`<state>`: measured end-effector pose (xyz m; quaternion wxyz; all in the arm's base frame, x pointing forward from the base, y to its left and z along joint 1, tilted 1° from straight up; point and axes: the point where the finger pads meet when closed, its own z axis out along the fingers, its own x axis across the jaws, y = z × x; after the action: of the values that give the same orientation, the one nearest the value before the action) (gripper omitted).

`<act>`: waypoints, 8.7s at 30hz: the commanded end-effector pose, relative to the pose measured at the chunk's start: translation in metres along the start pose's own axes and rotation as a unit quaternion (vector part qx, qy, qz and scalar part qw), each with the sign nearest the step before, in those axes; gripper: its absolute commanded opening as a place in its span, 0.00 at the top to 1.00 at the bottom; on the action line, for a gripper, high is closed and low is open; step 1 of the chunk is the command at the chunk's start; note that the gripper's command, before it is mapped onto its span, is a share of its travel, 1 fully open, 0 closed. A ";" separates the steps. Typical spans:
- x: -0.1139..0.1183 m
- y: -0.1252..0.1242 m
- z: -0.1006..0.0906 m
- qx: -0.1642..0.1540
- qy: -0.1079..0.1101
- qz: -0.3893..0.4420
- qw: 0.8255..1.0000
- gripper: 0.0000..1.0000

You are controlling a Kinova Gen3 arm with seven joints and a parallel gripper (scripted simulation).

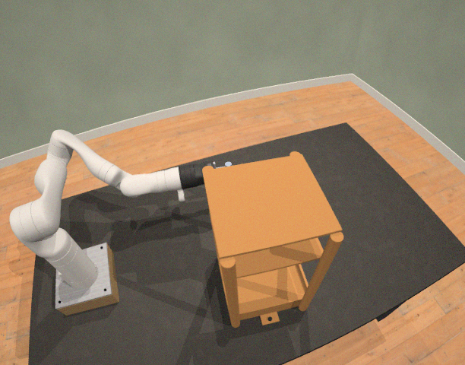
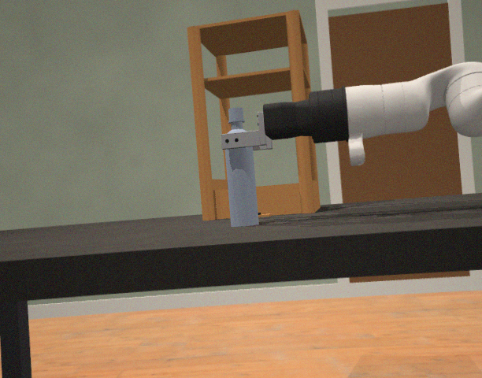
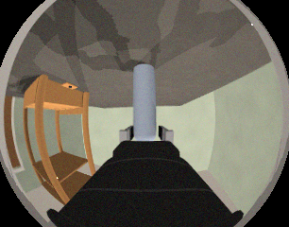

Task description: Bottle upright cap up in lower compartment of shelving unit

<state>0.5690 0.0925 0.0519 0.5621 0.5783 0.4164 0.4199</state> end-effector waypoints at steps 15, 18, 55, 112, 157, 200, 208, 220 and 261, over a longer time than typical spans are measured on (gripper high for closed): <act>-0.001 -0.029 0.000 0.001 -0.001 -0.006 1.000 0.00; -0.001 -0.032 0.000 0.001 -0.001 -0.006 1.000 0.00; -0.003 -0.036 -0.001 0.001 -0.002 -0.007 1.000 0.00; -0.003 -0.035 -0.001 0.000 -0.002 -0.007 1.000 1.00; -0.004 0.049 -0.001 0.000 -0.004 -0.007 1.000 1.00; -0.020 0.052 -0.001 0.000 -0.004 -0.007 1.000 1.00; -0.038 0.052 -0.001 0.000 -0.004 -0.007 1.000 1.00; -0.068 0.053 -0.001 0.001 -0.004 -0.007 1.000 1.00; -0.147 0.054 -0.002 0.001 -0.005 -0.007 1.000 1.00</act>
<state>0.5253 -0.0443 0.1048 0.5675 0.5759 0.4179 0.4142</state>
